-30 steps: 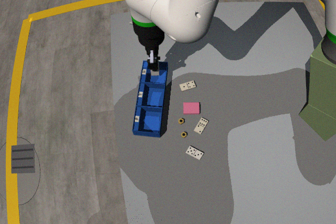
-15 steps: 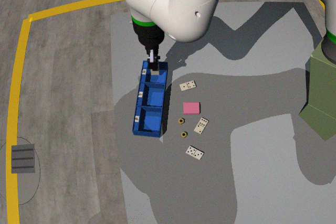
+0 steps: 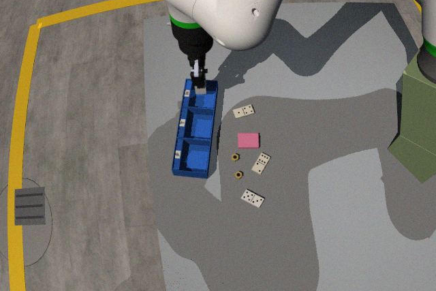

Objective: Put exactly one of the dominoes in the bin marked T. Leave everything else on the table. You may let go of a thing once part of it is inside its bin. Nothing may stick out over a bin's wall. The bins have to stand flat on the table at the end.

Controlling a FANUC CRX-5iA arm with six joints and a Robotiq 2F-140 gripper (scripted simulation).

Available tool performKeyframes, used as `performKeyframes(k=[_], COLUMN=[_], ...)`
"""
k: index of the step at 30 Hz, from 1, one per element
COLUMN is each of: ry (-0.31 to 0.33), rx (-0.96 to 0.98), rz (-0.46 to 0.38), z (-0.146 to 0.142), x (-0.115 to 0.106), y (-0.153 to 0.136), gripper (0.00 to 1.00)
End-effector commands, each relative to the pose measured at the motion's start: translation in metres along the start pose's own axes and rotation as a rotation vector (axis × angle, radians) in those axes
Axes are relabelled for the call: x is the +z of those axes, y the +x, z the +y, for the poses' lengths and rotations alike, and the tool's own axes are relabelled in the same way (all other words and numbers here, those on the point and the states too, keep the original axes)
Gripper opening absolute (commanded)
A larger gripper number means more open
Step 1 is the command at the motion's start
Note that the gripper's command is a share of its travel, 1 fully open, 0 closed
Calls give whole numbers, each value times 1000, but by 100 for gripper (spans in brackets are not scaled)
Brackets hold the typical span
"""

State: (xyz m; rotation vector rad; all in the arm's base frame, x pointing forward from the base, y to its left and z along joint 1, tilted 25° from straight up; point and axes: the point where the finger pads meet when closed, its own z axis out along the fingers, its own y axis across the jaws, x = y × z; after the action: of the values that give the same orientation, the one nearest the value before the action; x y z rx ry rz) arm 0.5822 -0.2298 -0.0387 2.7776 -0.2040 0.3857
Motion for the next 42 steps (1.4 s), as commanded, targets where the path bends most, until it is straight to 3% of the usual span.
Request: performKeyframes(k=[1,12,23,33,42], ry=[0,0,0,0,0], rx=[0,0,0,0,0], rz=[0,0,0,0,0], z=[0,0,-35,-84,-84], x=[-4,-32,-32,-32,-19], y=[0,0,4,9,9], gripper=[5,5,5,5,5])
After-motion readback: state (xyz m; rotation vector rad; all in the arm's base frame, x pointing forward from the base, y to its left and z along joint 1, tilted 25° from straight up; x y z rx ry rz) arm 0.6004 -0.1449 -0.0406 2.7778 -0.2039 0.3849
